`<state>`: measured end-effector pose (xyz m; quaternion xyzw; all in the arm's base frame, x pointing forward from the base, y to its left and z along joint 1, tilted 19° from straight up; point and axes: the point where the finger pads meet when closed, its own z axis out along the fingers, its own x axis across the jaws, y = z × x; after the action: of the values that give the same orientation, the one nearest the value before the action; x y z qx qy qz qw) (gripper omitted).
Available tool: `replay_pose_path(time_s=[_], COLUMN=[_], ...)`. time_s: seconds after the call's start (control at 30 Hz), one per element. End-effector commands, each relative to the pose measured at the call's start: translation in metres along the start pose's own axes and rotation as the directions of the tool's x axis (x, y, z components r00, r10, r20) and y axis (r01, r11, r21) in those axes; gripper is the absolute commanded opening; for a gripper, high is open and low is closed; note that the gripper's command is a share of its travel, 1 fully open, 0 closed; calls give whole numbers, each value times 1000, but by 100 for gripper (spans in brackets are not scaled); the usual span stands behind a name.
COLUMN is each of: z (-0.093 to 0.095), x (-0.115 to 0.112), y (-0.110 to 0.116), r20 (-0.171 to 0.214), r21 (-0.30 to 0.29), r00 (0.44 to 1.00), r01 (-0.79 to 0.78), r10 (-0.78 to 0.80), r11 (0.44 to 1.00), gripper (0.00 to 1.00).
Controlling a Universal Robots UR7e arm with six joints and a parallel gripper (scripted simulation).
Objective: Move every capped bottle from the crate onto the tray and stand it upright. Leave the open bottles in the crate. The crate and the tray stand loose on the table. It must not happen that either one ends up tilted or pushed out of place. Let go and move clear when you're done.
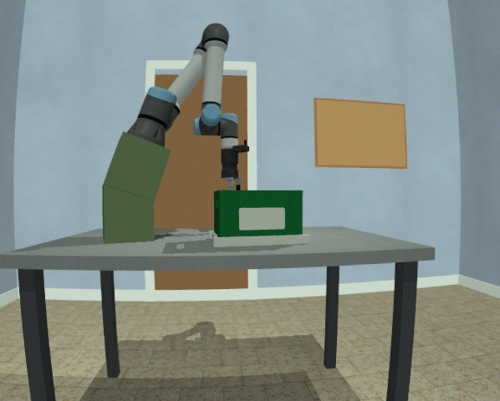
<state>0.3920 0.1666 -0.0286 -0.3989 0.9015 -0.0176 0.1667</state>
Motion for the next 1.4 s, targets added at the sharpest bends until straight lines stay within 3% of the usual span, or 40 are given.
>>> replay_pose_path(time_s=[0.0, 0.2, 0.83, 1.37], z=[-7, -15, -17, -24], x=[2, 3, 4, 7], y=[1, 2, 2, -48], r20=[-4, -8, -8, -8], r21=[-4, -8, -8, -8], r00=[1000, 1000, 1000, 1000], r01=[-1, -1, -1, -1], r10=[1, 1, 1, 1], r11=[1000, 1000, 1000, 1000], gripper=[100, 100, 100, 100])
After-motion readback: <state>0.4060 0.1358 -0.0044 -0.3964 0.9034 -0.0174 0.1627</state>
